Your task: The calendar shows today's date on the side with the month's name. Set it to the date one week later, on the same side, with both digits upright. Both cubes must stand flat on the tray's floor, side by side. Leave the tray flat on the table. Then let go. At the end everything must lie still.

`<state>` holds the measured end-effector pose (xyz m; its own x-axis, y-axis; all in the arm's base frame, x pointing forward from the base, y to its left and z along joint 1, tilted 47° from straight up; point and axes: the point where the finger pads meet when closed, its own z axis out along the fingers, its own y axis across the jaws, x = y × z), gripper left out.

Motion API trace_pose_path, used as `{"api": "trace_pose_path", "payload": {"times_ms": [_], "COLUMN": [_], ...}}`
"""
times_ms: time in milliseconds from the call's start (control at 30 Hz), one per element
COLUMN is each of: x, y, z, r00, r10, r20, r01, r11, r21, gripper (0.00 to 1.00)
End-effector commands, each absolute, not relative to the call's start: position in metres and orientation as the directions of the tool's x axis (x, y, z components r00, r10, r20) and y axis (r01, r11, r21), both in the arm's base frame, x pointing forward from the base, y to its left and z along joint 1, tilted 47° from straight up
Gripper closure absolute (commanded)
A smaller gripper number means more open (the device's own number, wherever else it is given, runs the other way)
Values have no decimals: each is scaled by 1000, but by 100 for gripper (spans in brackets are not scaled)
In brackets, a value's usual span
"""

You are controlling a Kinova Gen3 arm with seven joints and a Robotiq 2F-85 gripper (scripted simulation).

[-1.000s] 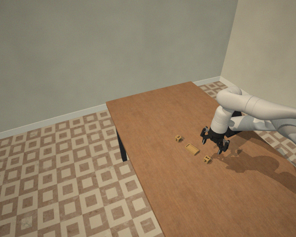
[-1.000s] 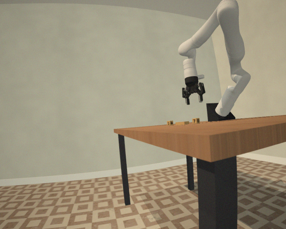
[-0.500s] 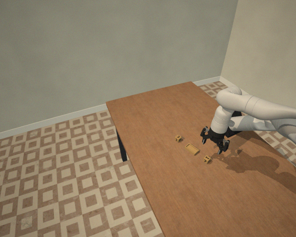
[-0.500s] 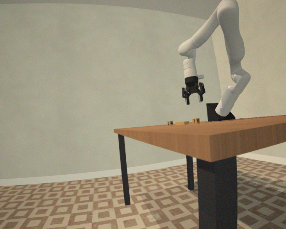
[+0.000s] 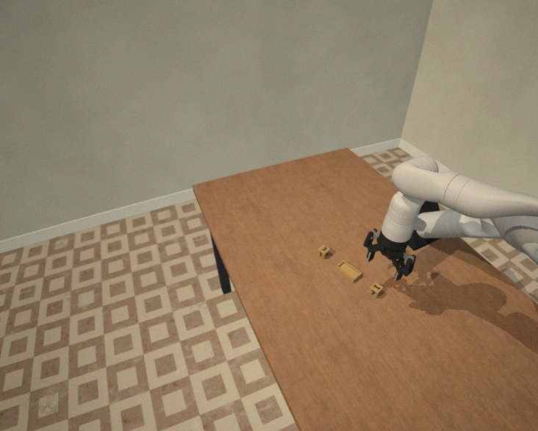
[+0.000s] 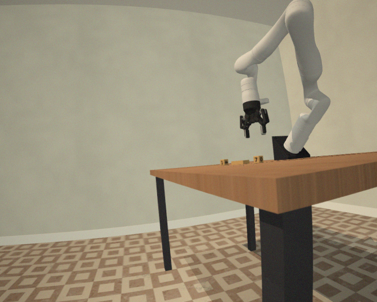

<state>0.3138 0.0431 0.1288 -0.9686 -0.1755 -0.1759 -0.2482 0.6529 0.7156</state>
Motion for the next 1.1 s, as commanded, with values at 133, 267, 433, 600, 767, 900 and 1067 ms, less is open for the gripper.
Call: {"api": "trace_pose_path", "payload": {"times_ms": [133,267,433,600,767,900,1067], "x": [316,318,321,325,329,333,338], "y": [41,38,35,31,27,22,16], "z": [127,124,121,118,114,109,102], "r00": [-978,-987,-997,-1000,-995,-977,-934], "r10": [-148,-112,-53,5,72,147,248], "r20": [-148,-111,-51,8,76,153,257], "r01": [-209,-158,-74,9,105,212,357], "r11": [660,667,674,676,672,660,629], "r21": [721,728,735,737,733,721,691], "gripper": [0,0,0,0,0,0,0]}}
